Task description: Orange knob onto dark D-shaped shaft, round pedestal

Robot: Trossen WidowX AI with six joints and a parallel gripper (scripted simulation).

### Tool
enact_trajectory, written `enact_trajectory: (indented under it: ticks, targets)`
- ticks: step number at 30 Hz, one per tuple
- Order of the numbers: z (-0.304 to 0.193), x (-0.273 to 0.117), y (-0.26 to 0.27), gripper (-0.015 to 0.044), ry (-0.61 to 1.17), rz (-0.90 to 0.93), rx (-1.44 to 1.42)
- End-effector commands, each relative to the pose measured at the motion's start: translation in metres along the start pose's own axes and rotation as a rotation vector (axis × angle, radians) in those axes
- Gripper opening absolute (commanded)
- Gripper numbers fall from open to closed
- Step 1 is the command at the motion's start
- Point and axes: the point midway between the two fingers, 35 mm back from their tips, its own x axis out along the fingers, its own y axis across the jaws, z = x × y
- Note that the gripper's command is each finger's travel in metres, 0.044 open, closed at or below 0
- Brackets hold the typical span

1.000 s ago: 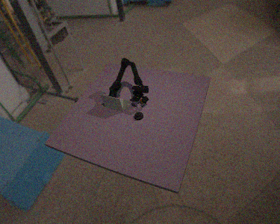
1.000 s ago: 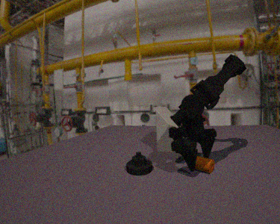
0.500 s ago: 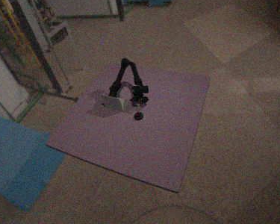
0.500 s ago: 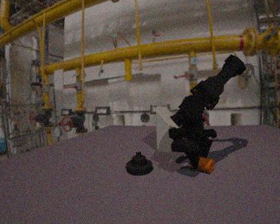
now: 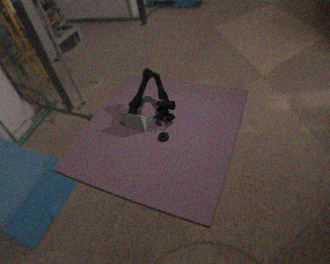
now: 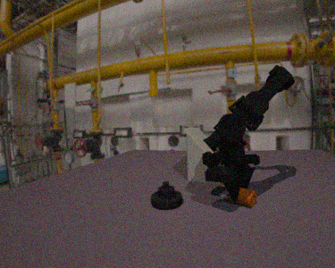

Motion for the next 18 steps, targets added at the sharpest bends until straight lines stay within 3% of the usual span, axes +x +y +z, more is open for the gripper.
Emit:
enact_trajectory:
  ticks: [1, 18]
  targets:
    - [-0.003, -0.002, 0.0, 0.0181, -0.052, 0.003, -0.008]
    - [-0.021, -0.01, 0.0, 0.0181, -0.348, 0.004, -0.01]
